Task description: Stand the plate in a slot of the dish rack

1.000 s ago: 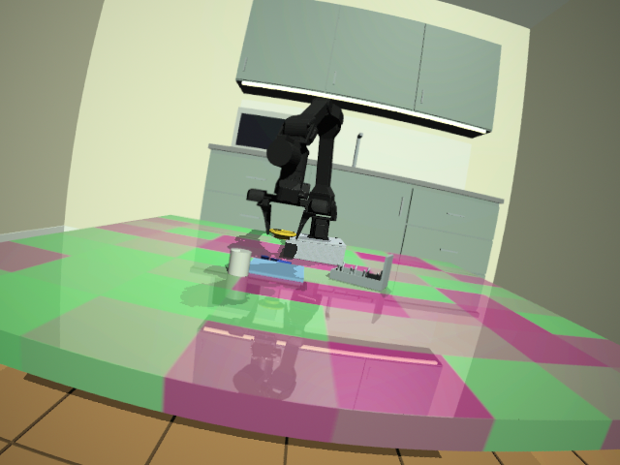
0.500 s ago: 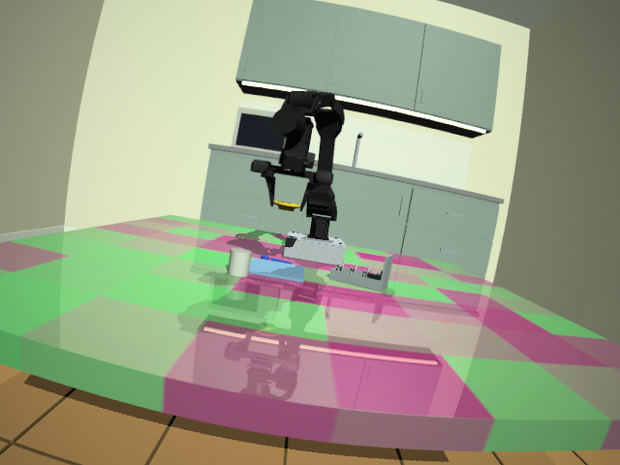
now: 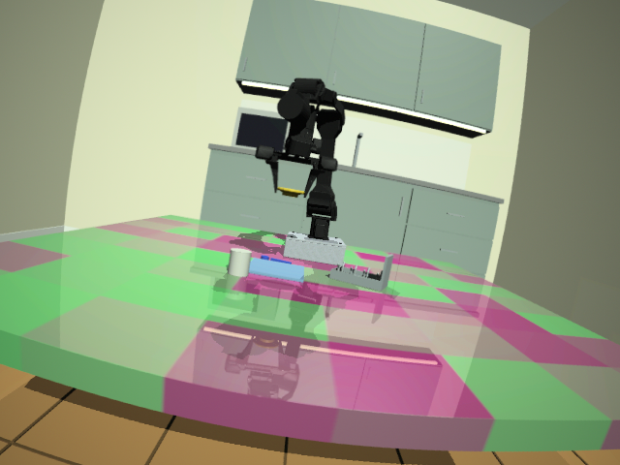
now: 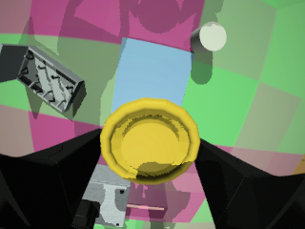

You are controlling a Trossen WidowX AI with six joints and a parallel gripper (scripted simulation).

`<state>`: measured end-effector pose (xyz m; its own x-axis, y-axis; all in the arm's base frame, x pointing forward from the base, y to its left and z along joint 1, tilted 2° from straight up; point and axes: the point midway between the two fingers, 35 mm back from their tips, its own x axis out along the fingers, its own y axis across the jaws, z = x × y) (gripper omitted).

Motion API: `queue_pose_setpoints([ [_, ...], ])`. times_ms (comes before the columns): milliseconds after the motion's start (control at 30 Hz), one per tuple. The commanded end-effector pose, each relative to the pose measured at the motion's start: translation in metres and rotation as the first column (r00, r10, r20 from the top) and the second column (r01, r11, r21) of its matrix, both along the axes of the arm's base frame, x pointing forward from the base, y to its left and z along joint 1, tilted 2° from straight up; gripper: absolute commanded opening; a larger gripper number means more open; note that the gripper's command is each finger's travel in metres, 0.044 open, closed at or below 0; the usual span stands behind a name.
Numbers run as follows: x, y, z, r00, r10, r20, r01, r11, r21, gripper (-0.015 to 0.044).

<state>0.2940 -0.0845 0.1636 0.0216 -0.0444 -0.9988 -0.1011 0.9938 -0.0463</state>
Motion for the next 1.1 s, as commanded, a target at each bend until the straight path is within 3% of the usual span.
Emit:
queue_pose_setpoints([
  [0,-0.003,0.007,0.003,0.991,0.132,-0.001,-0.132,0.991,-0.003,0.0],
  [500,-0.011,0.03,0.003,0.796,0.604,-0.026,-0.605,0.796,-0.005,0.0],
  [1067,-0.023,0.054,0.002,0.329,0.943,-0.05,-0.944,0.33,0.007,0.0],
])
